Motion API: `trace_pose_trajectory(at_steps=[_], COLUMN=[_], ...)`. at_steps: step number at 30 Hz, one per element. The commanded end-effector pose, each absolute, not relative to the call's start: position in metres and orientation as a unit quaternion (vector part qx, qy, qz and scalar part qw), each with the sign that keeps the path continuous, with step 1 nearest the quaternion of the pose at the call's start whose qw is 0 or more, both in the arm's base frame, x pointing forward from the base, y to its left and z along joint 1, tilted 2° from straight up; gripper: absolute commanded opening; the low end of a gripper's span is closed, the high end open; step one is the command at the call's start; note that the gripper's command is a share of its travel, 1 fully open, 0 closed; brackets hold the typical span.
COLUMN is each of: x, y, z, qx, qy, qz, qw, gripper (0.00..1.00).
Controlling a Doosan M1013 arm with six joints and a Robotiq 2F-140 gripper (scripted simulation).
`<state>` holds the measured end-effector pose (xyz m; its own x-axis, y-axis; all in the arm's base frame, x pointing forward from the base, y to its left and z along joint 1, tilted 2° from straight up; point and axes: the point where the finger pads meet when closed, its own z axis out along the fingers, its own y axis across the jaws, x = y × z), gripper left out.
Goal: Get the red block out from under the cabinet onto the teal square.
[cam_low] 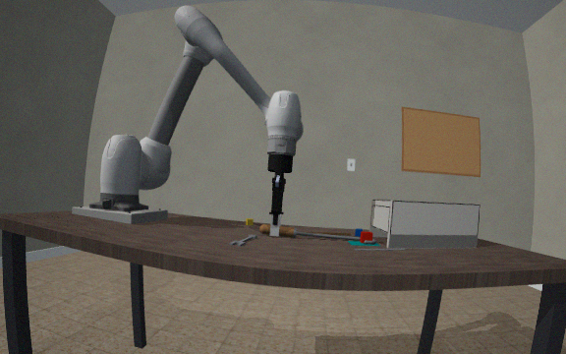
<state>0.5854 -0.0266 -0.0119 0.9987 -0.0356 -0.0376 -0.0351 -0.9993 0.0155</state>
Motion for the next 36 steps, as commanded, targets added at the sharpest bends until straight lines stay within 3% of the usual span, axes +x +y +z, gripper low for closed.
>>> trace_pose_trajectory(at_steps=[1,36], x=[0.586,0.574], y=[-0.028,-0.055], z=[-0.011,-0.010], qx=[1.000,1.000], qy=[-0.017,-0.015], qz=[-0.016,-0.016], qw=[0.008,0.008], gripper=[0.00,0.00])
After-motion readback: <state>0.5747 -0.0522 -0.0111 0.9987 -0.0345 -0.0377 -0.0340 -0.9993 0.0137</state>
